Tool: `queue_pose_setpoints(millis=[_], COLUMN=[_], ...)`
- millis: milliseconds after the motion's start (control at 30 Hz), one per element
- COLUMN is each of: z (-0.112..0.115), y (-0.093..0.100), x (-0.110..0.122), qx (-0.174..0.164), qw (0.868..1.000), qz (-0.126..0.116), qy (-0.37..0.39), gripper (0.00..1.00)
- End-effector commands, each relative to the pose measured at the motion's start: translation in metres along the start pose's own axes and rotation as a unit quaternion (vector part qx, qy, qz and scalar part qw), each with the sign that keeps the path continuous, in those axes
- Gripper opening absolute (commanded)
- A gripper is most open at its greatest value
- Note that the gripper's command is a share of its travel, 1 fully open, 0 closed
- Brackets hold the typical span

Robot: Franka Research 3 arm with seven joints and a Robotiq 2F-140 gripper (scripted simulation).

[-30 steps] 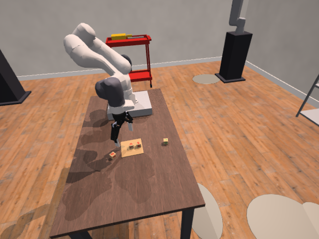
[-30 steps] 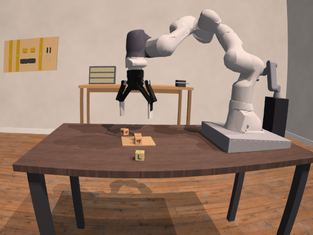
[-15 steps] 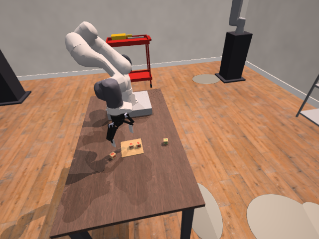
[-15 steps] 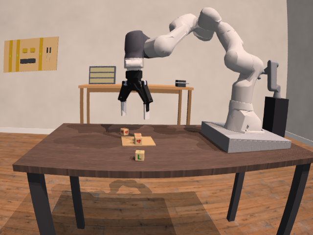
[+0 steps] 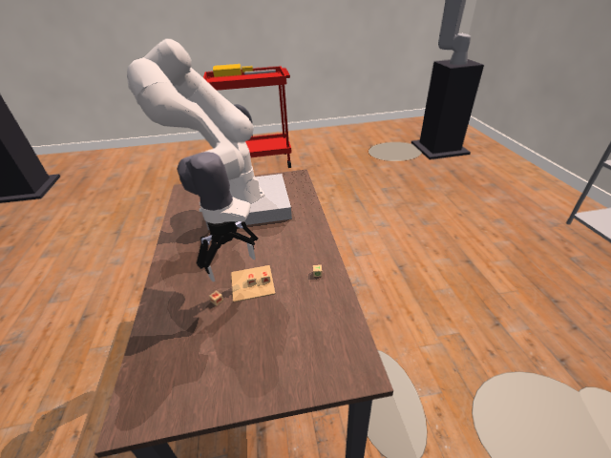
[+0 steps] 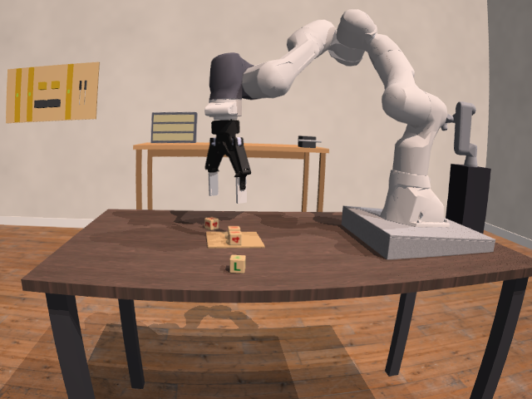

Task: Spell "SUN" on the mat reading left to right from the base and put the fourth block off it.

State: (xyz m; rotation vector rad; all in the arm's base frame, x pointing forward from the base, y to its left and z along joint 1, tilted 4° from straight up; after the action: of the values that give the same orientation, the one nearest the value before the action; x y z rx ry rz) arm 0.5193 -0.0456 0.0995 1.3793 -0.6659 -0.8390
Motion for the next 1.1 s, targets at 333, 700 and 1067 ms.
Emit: queue_pose_setpoints(millis=[333,700,1067], z=[0.0,0.001,0.003], y=[0.001,0.001,0.003], x=[0.011,0.02,0.031], qx=[0.004,0.005,0.007], qw=[0.989,0.974,0.949], qz=[-0.003,-0.002,-0.002], qy=[-0.145,-0.224,-0.314], gripper=[1.0,1.0,1.0])
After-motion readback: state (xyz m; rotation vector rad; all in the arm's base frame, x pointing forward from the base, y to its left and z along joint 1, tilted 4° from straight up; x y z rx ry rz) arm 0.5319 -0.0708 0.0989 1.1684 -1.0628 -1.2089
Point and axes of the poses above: the point where the finger pads meet when closed, its own y axis back along the fingers, its own x axis across the jaws, z = x × y, the point moved 8 cm from there along y, back along the fingers, and after that the axes turned 6 degrees about y, right-handed, at the moved point
